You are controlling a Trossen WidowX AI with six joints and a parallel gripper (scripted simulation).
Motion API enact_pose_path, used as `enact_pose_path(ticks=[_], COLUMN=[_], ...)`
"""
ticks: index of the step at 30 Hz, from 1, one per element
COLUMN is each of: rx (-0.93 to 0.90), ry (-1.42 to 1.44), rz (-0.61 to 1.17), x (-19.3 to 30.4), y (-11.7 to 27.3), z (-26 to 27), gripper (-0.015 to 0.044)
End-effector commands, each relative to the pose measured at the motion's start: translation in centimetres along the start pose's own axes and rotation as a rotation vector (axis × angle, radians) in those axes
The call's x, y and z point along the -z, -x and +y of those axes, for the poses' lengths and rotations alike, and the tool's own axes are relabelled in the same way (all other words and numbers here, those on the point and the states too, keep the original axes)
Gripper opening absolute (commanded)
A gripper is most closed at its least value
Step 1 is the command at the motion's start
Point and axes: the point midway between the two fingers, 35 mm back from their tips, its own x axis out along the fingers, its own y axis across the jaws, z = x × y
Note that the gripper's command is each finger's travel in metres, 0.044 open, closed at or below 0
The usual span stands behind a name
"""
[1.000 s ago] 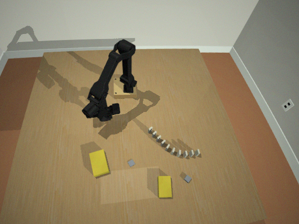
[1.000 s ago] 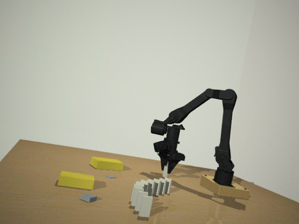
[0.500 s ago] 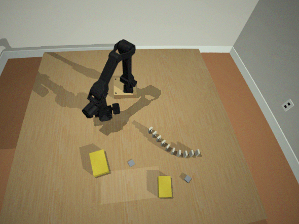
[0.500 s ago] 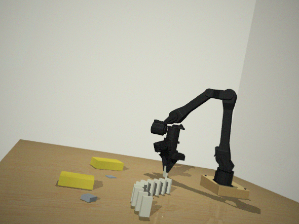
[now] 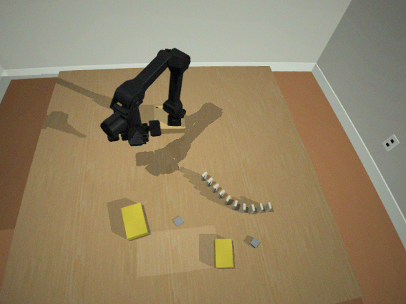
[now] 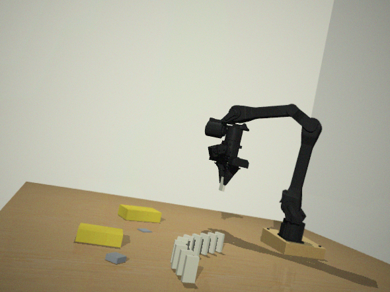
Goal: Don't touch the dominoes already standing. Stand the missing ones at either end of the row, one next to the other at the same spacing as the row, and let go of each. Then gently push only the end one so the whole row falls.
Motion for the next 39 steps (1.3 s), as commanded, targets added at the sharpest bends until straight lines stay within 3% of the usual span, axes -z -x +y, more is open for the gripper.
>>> enact_pose_path(ticks=[1, 9, 16, 23, 28, 39], rx=[-0.014, 0.009, -0.007, -0.034, -0.035, -0.035], ry=[0.006, 0.168, 0.356, 0.525, 0.530, 0.530], rz=[0.016, 0.023, 0.008, 0.000, -0.001, -0.001], x=[0.2, -4.2, -8.2, -9.1, -9.2, -9.9], y=[-0.1, -0.3, 0.0, 0.4, 0.1, -5.2], z=[0.2, 5.8, 14.4, 23.3, 23.6, 23.9], gripper=[0.0107, 0.0107, 0.0107, 0.0107, 0.0107, 0.0107])
